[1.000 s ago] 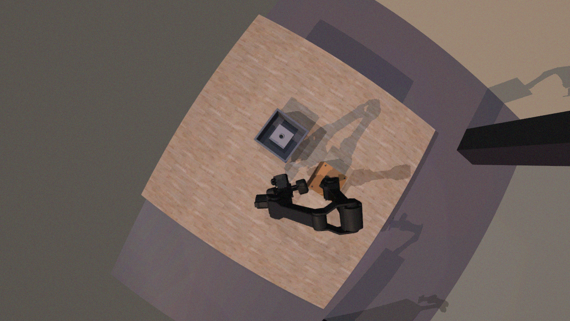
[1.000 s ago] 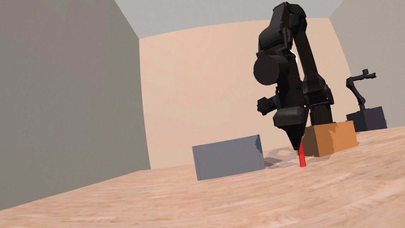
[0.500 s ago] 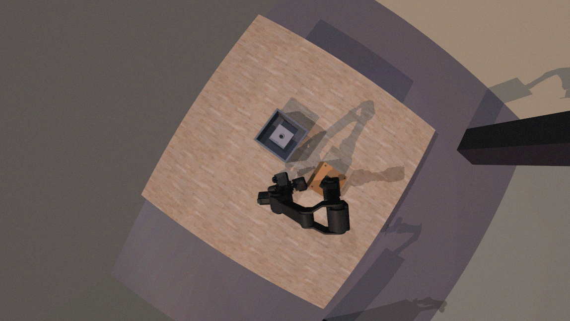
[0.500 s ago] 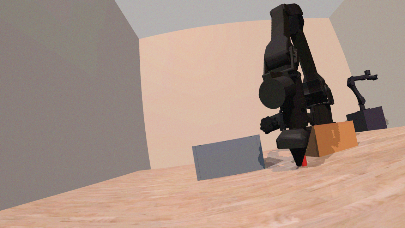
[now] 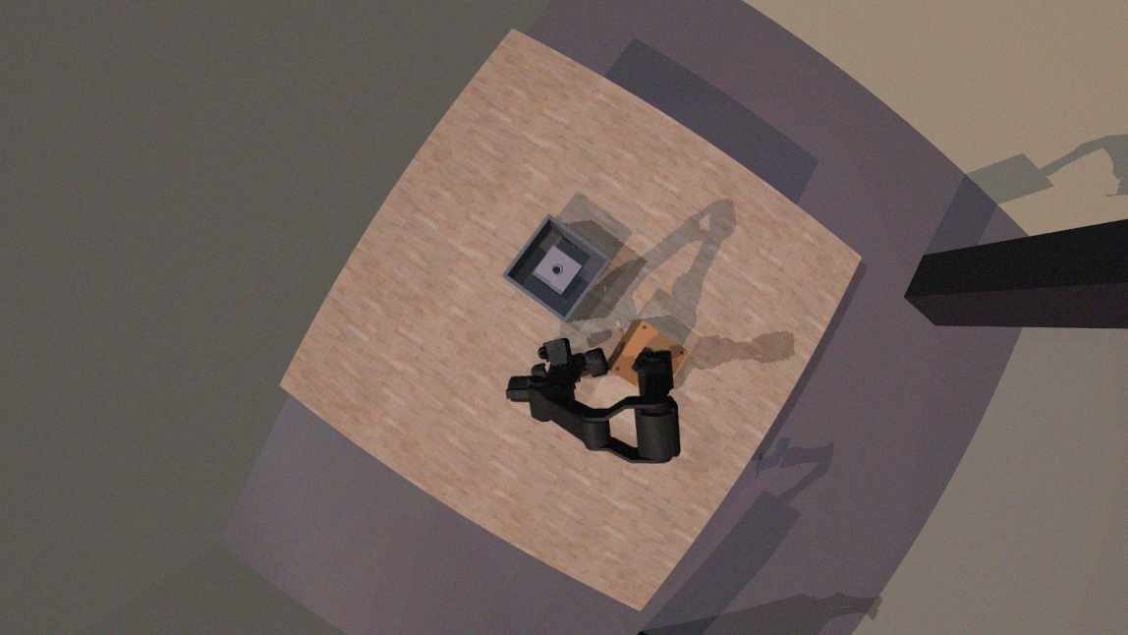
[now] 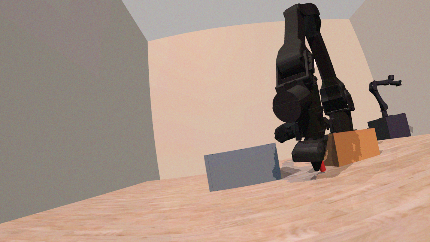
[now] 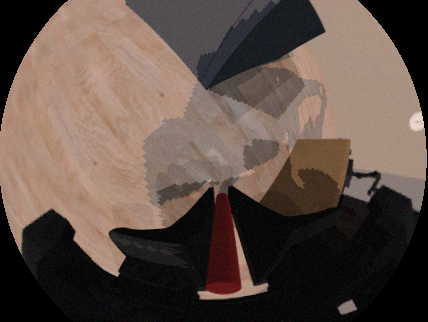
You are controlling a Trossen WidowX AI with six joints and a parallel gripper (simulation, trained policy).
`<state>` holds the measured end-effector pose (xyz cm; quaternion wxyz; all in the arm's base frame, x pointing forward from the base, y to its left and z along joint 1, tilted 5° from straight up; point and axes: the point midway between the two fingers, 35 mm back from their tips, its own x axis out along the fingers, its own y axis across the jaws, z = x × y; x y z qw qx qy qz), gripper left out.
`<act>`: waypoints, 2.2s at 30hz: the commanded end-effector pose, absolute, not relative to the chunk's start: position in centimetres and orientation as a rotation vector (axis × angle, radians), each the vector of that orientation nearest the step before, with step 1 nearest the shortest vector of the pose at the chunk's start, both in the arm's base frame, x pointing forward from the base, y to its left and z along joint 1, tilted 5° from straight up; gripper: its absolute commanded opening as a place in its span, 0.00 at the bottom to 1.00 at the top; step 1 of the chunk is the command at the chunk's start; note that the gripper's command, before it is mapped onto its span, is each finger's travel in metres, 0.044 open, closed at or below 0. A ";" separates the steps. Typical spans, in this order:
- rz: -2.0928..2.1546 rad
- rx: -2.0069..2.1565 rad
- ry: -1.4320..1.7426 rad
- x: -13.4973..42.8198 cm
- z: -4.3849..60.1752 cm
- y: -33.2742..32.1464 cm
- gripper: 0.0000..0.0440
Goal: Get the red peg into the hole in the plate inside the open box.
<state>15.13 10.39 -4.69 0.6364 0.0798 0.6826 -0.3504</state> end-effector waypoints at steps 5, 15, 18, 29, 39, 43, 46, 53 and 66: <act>-0.803 0.165 1.506 17.1 -1.9 10.4 0.00; -0.829 0.179 1.439 19.6 2.5 9.7 0.00; -0.844 0.199 1.414 20.5 3.6 9.4 0.00; -0.934 0.299 1.325 24.0 6.4 6.8 0.00; -0.999 0.389 1.270 27.2 7.2 3.1 0.00; -1.017 0.417 1.260 28.3 7.2 1.4 0.00; -1.024 0.434 1.258 29.1 6.9 0.1 0.00; -1.016 0.470 1.267 30.7 6.0 -2.8 0.00; -0.912 0.505 1.324 33.0 2.8 -6.6 0.00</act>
